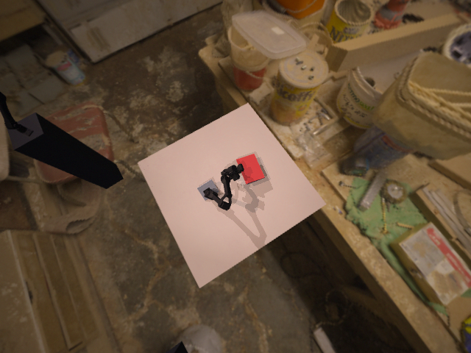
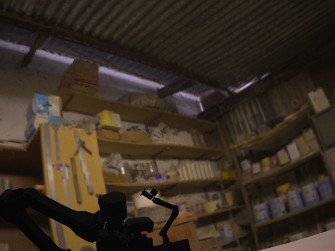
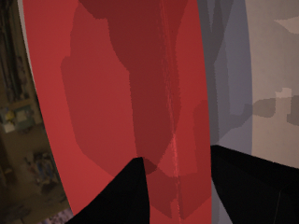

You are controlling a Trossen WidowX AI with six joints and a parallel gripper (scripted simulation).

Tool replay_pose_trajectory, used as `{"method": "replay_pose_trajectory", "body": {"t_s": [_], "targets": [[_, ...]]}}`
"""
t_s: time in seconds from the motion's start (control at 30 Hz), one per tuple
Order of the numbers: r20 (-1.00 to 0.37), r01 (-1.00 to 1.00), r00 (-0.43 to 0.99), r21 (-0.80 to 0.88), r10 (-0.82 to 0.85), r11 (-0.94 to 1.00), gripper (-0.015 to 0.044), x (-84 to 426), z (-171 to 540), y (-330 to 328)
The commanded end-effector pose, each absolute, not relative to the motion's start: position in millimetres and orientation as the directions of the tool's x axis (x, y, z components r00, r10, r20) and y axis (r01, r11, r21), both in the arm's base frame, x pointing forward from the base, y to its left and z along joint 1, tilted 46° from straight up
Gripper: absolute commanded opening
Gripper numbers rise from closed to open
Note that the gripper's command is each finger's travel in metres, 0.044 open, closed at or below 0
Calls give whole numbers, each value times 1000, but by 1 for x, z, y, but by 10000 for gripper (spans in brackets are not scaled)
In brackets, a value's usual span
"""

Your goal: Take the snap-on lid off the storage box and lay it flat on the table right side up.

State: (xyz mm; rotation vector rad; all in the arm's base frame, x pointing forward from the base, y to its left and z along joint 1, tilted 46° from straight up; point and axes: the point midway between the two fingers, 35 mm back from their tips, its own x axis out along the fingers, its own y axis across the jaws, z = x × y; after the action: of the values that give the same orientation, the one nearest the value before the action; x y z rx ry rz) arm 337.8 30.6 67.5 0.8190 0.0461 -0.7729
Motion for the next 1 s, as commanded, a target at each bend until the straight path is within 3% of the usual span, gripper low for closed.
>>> {"method": "replay_pose_trajectory", "body": {"t_s": [0.0, 0.97], "targets": [[-314, 630, 735, 645, -601, 432, 0, 338, 70, 34], [-318, 632, 734, 643, -600, 433, 0, 339, 71, 34]]}}
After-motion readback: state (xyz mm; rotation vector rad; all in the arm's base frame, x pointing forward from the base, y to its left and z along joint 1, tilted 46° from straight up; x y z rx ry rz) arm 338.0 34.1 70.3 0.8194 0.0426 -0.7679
